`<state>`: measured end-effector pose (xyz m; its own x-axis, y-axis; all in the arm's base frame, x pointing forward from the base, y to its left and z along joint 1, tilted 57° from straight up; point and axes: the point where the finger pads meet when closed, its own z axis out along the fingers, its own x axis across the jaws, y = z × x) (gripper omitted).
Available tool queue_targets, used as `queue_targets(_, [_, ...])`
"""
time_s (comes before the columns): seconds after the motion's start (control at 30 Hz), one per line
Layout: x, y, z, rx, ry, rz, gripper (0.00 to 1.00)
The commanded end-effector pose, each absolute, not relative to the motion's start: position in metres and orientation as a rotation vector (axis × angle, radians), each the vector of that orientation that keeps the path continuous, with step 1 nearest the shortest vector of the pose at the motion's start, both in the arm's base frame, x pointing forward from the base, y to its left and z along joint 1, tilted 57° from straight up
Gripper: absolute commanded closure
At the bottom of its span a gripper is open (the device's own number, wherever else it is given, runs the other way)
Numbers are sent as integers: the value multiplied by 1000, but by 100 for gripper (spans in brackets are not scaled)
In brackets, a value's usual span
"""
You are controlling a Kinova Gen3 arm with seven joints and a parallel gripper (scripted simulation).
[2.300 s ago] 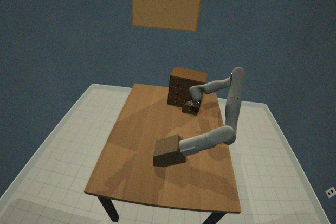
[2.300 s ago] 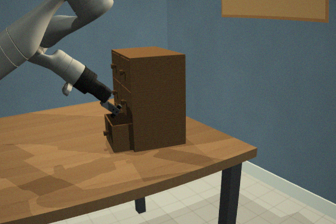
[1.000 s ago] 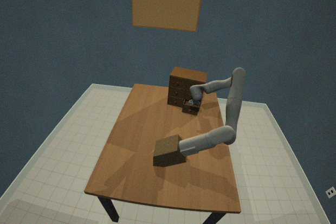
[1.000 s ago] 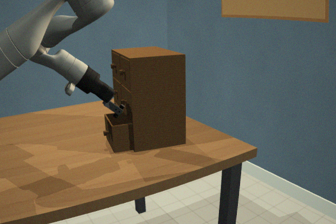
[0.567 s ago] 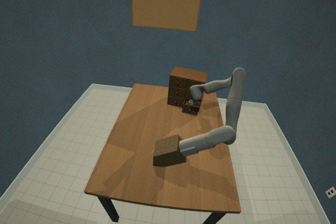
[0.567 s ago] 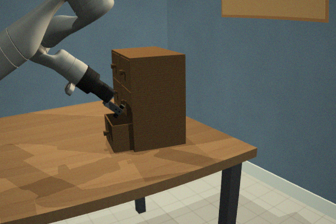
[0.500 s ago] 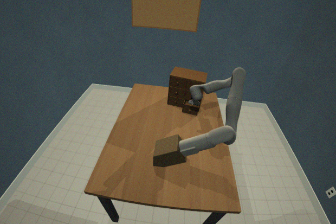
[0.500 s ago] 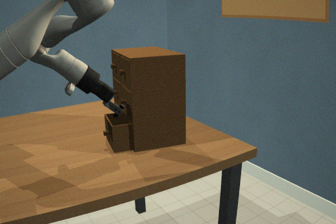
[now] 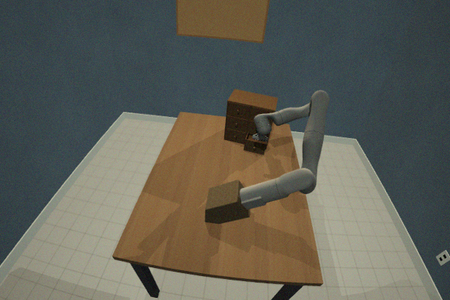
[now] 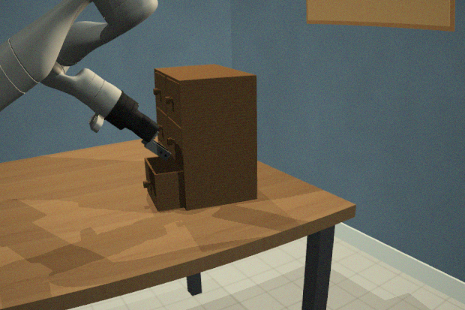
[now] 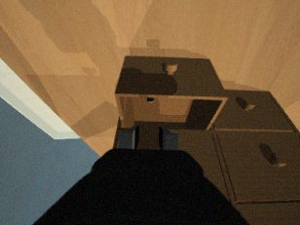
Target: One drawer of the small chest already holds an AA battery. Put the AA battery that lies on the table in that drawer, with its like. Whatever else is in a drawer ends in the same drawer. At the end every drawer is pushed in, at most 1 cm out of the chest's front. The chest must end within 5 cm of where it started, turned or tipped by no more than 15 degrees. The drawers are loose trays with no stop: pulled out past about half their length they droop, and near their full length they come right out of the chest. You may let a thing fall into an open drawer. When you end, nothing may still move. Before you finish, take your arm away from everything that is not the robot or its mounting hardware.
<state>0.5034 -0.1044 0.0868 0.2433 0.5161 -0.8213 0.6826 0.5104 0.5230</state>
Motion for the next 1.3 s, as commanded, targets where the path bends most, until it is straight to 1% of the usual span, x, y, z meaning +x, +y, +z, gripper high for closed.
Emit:
queue_targets(0.0, [504,-103,87,1127,1407,-153,39])
queue_targets(0.03, [504,-103,87,1127,1407,-153,39])
queue_targets(0.07, [504,-103,87,1127,1407,-153,0])
queue_targets(0.93, [503,-103,87,1127,1407,-153,0])
queue_targets(1.27, [493,-100,86,1127,1407,-153,0])
